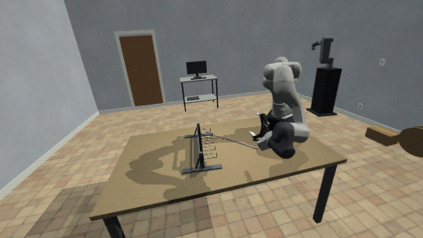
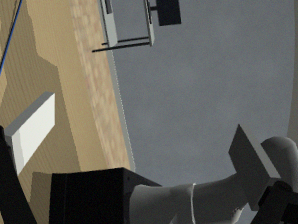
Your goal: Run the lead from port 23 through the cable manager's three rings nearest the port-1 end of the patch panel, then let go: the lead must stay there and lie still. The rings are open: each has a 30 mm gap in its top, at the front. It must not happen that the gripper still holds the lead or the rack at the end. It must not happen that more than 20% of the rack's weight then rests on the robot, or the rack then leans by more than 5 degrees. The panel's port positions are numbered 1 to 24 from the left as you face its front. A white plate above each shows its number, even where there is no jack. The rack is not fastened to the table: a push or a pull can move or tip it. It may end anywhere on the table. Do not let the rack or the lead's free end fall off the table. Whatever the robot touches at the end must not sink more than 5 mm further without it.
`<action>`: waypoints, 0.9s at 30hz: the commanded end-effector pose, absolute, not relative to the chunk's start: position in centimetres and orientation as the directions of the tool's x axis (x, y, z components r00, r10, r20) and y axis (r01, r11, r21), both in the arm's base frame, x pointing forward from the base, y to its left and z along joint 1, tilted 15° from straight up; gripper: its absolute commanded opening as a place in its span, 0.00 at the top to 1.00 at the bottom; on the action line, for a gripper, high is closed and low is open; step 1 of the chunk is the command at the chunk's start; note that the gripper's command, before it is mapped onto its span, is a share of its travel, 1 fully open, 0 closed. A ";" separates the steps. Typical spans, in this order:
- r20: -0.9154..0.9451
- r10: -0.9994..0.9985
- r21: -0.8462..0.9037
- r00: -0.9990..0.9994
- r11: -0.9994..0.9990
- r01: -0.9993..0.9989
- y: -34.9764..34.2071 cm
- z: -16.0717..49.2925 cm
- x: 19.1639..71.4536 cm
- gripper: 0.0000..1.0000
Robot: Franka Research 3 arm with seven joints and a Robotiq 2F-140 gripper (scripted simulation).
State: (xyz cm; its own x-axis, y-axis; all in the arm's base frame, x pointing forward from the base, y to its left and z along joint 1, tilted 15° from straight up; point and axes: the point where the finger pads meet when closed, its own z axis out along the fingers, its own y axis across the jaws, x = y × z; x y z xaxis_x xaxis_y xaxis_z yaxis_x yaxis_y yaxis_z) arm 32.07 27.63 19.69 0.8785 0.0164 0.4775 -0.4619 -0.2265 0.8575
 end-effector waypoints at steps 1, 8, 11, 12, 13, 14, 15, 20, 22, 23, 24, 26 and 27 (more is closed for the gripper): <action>0.461 0.031 0.872 0.887 -0.203 -0.446 27.0 21.0 31.6 0.00; 0.460 0.028 0.872 0.888 -0.204 -0.445 26.9 21.0 31.6 0.00; 0.450 0.010 0.874 0.893 -0.210 -0.438 26.7 21.1 31.9 0.00; 0.445 -0.001 0.875 0.896 -0.215 -0.434 26.6 21.1 32.1 0.00; 0.437 -0.016 0.876 0.899 -0.220 -0.429 26.4 21.1 32.3 0.00; 0.427 -0.033 0.877 0.903 -0.228 -0.423 26.2 21.1 32.6 0.00; 0.416 -0.055 0.878 0.908 -0.237 -0.416 25.9 21.2 32.9 0.00; 0.323 -0.211 0.868 0.923 -0.323 -0.377 23.9 21.7 35.4 0.00; 0.268 -0.290 0.850 0.919 -0.378 -0.368 22.8 22.1 36.9 0.00; 0.268 -0.290 0.850 0.919 -0.378 -0.368 22.8 22.1 36.9 0.00; 0.268 -0.290 0.850 0.919 -0.378 -0.368 22.8 22.1 36.9 0.00; 0.206 -0.372 0.816 0.905 -0.445 -0.369 21.5 22.8 38.7 0.00; 0.173 -0.411 0.792 0.895 -0.482 -0.375 20.7 23.3 39.7 0.00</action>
